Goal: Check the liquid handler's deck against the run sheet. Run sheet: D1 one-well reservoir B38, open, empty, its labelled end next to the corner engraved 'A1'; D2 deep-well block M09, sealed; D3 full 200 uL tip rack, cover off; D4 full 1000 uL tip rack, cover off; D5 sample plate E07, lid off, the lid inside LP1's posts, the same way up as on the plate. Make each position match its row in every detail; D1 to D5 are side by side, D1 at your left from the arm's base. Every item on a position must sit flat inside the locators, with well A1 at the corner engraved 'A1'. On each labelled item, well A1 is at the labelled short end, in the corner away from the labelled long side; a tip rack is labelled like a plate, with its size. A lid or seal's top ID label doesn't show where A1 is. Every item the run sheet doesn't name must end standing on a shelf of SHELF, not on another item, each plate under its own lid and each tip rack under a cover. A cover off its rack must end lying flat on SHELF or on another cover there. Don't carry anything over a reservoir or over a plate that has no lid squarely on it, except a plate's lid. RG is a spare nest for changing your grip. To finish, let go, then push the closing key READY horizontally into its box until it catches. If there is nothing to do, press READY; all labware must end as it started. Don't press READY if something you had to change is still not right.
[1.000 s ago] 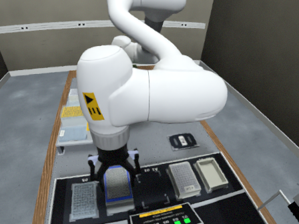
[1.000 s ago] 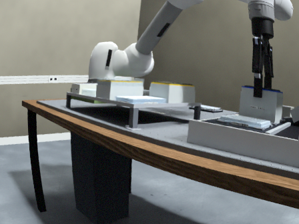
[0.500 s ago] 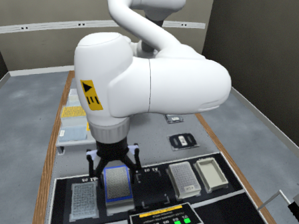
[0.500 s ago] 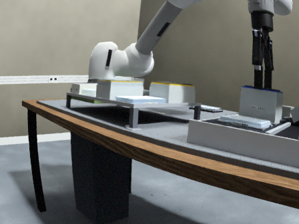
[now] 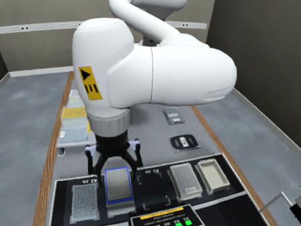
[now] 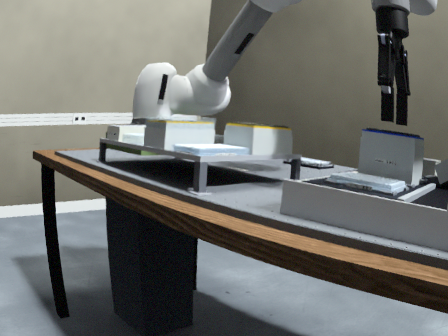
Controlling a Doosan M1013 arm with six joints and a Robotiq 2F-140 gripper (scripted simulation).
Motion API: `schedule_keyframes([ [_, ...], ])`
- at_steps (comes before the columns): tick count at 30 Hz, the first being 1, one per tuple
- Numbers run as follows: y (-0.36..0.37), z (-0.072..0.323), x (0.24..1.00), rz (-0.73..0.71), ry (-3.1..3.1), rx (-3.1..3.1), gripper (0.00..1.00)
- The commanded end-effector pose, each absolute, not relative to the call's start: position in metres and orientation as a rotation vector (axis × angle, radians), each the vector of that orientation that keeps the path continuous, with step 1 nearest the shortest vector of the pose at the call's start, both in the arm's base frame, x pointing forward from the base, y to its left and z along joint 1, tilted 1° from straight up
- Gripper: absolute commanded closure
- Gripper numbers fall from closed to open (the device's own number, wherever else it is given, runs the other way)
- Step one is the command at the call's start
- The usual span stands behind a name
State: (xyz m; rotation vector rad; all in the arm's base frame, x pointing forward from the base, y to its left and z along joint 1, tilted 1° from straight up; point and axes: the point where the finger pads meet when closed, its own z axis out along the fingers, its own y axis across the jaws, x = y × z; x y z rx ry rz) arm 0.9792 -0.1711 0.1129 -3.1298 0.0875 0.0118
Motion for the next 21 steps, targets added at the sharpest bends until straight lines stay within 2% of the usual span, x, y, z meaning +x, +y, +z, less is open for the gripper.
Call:
schedule_keyframes([
  [1,-0.169,0.123,0.980,0.010,0.087,-3.130,0.34],
  [21,-0.170,0.154,0.980,0.009,0.088,-3.131,0.34],
])
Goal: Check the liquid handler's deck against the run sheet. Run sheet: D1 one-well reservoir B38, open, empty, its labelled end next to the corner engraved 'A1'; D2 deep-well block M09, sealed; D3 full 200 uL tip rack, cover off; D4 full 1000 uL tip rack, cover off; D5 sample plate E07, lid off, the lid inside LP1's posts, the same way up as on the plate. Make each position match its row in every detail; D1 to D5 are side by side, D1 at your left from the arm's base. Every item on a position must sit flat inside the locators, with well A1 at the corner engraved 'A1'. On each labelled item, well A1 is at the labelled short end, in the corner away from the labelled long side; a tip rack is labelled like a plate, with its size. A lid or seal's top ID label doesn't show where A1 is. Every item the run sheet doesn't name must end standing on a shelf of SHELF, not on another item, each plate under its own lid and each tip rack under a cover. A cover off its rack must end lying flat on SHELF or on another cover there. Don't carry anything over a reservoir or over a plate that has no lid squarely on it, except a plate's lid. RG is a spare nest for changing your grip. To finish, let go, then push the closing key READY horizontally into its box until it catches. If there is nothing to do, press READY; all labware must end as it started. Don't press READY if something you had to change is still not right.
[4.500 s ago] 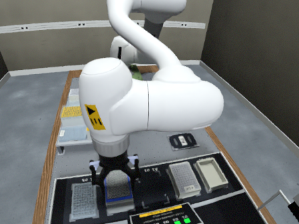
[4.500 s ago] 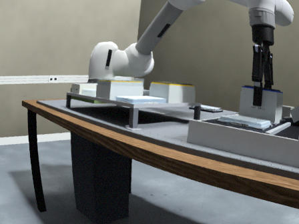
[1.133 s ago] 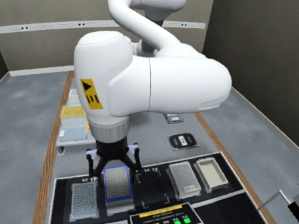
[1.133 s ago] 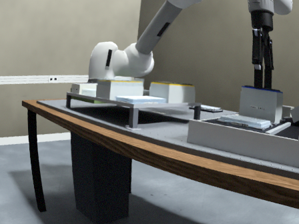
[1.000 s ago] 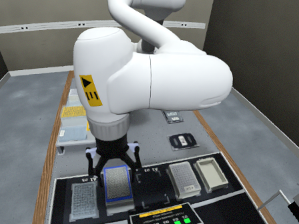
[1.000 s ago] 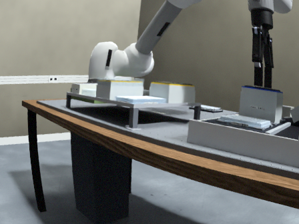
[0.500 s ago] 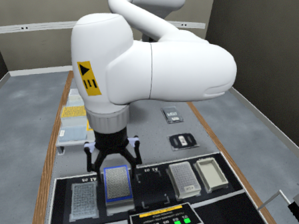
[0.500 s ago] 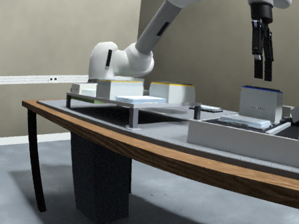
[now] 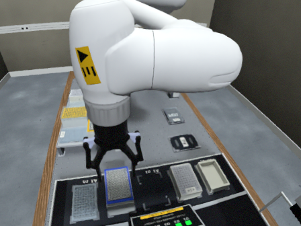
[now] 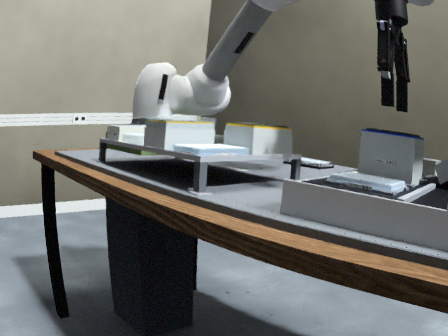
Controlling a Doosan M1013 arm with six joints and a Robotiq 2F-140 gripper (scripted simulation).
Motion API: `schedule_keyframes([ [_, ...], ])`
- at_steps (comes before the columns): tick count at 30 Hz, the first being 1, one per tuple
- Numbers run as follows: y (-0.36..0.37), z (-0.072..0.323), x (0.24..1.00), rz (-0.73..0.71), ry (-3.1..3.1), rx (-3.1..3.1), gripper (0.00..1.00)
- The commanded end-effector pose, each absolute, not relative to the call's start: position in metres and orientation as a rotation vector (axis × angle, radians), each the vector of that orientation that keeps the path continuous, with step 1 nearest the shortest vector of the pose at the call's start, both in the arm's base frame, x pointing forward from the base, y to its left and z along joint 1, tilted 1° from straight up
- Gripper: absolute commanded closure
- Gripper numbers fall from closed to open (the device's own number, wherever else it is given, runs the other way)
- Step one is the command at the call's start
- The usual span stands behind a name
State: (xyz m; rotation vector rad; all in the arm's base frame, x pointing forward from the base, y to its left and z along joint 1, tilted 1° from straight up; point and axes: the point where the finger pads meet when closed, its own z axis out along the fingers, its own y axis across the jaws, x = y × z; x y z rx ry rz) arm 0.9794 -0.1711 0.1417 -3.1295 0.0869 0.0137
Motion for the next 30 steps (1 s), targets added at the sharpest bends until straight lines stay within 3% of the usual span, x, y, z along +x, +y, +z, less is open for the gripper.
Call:
schedule_keyframes([
  [1,-0.170,0.156,0.980,0.009,0.088,-3.131,0.34],
  [30,-0.170,0.197,0.980,0.010,0.089,-3.131,0.34],
])
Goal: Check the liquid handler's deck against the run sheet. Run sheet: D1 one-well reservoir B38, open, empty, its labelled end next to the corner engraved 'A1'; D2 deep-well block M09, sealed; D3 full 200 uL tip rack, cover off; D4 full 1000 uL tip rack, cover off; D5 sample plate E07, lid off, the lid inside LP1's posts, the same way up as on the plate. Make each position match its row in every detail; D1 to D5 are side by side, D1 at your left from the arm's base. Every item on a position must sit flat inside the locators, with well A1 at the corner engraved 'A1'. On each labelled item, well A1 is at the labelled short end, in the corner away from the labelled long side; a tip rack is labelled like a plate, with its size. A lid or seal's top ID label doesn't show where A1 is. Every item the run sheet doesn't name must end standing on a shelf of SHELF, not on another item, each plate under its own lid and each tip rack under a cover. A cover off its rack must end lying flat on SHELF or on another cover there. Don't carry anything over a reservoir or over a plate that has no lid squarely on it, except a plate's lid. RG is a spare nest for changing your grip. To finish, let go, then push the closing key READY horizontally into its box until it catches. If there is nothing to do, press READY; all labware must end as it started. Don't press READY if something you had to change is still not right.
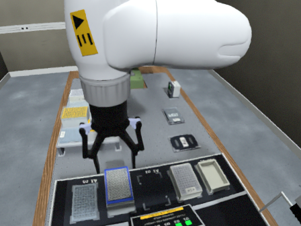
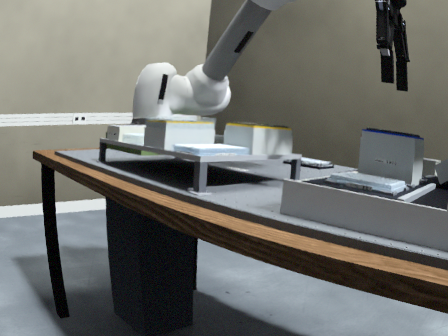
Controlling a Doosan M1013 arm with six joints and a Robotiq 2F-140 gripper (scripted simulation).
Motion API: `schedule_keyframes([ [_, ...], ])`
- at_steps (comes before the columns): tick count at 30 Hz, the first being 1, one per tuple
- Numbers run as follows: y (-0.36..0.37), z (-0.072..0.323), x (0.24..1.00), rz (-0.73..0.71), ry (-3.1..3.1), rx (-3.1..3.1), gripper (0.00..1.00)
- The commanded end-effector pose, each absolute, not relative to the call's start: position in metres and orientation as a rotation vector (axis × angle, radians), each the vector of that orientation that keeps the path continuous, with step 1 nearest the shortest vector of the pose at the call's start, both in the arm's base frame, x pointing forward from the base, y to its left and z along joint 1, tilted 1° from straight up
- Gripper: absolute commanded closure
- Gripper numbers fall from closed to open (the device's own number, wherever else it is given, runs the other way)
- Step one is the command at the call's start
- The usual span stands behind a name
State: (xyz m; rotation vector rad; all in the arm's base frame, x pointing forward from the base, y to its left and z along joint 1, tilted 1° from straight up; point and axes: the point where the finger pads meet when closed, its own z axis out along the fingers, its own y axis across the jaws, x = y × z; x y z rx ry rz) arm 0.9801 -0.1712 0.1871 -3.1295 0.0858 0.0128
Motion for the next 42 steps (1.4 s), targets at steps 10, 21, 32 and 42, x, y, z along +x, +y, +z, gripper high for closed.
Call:
schedule_keyframes([
  [10,-0.171,0.214,0.980,0.010,0.089,-3.131,0.34],
  [21,-0.171,0.228,0.980,0.010,0.090,-3.131,0.34],
  [32,-0.171,0.247,0.980,0.011,0.090,-3.130,0.34],
  [42,-0.171,0.260,0.980,0.011,0.090,-3.130,0.34],
])
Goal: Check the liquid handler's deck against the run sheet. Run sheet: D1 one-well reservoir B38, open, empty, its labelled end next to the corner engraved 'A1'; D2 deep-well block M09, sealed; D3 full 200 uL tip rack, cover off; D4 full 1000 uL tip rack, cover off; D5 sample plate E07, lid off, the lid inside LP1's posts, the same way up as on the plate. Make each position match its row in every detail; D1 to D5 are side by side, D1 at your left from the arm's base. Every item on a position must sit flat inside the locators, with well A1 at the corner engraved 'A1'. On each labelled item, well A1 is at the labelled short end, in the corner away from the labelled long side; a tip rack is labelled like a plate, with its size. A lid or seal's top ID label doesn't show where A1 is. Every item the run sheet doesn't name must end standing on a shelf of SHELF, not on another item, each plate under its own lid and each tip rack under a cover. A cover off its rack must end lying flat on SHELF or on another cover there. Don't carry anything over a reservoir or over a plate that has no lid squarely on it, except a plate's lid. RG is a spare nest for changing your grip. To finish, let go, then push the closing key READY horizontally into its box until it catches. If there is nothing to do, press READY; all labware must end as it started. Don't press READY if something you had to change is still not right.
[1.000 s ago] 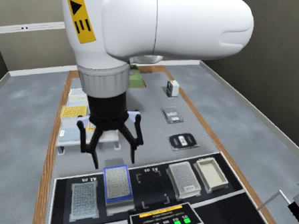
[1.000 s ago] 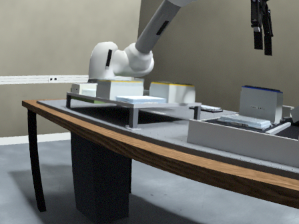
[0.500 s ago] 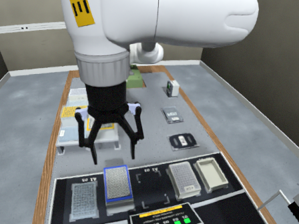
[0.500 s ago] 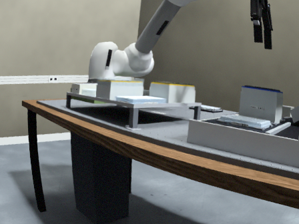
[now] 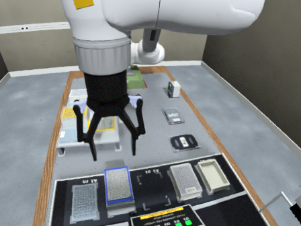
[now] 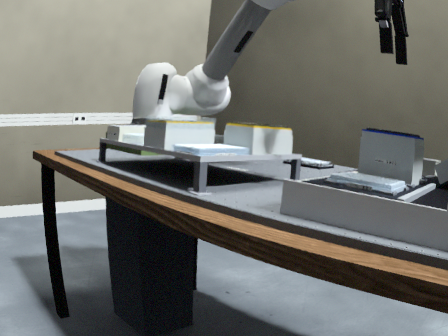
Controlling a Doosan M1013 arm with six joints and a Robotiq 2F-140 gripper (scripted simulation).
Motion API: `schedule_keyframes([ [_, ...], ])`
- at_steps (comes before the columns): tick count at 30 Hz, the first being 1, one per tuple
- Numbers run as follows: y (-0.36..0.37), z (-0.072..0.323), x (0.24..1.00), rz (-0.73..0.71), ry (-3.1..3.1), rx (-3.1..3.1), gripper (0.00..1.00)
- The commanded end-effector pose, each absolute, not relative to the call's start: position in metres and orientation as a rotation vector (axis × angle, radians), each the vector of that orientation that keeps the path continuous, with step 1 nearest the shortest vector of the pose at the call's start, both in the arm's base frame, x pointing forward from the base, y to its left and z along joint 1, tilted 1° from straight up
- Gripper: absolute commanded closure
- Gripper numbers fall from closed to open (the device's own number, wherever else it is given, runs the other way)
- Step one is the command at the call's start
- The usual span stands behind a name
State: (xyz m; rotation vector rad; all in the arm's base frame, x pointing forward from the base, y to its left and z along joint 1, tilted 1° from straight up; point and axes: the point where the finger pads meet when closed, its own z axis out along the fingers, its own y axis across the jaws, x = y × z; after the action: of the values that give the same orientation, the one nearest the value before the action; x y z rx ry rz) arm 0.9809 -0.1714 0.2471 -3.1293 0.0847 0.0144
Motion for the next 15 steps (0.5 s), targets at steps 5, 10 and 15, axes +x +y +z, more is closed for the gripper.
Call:
schedule_keyframes([
  [5,-0.1716,0.2629,0.9803,0.011,0.090,-3.130,0.34],
  [10,-0.1716,0.2630,0.9802,0.011,0.090,-3.130,0.34],
  [15,-0.1715,0.2626,0.9800,0.012,0.090,-3.130,0.34],
])
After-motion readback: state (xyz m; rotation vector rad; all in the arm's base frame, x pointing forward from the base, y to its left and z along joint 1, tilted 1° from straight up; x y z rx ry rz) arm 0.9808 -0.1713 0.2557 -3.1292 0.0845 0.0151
